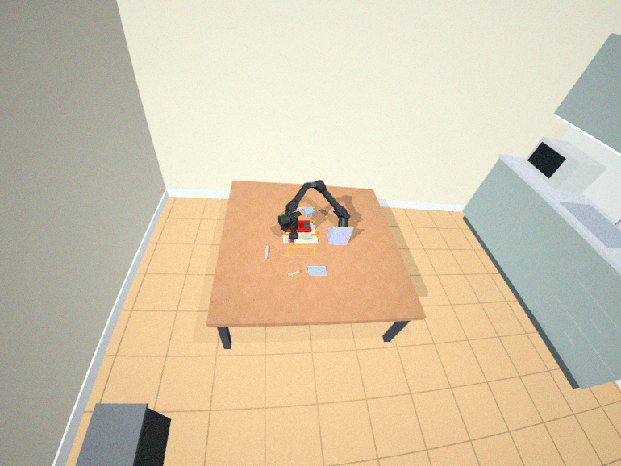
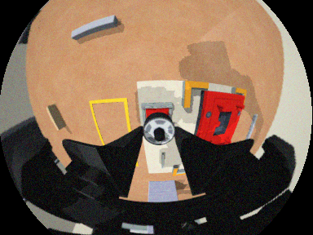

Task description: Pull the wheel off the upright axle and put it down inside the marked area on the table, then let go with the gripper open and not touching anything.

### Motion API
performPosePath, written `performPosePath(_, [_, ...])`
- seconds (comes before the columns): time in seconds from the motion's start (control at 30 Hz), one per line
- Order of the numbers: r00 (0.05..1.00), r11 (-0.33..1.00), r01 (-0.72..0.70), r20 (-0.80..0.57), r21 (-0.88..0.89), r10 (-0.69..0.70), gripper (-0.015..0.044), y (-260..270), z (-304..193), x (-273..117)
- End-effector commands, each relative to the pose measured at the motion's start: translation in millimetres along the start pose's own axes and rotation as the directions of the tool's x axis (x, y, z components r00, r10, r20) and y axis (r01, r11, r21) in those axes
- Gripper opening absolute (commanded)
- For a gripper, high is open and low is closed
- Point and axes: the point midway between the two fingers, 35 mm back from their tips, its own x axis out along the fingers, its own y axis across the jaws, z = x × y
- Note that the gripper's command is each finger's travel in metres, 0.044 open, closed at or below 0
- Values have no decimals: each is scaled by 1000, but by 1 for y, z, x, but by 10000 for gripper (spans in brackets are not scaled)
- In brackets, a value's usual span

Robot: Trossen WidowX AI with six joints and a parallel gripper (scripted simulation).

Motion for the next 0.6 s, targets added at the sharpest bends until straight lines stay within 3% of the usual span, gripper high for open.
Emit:
performPosePath(0.0, [1000,1000,-8,29,-30,9,0,3,-2,-24])
performPosePath(0.57, [999,1000,-7,31,-30,8,0,3,-3,-30])
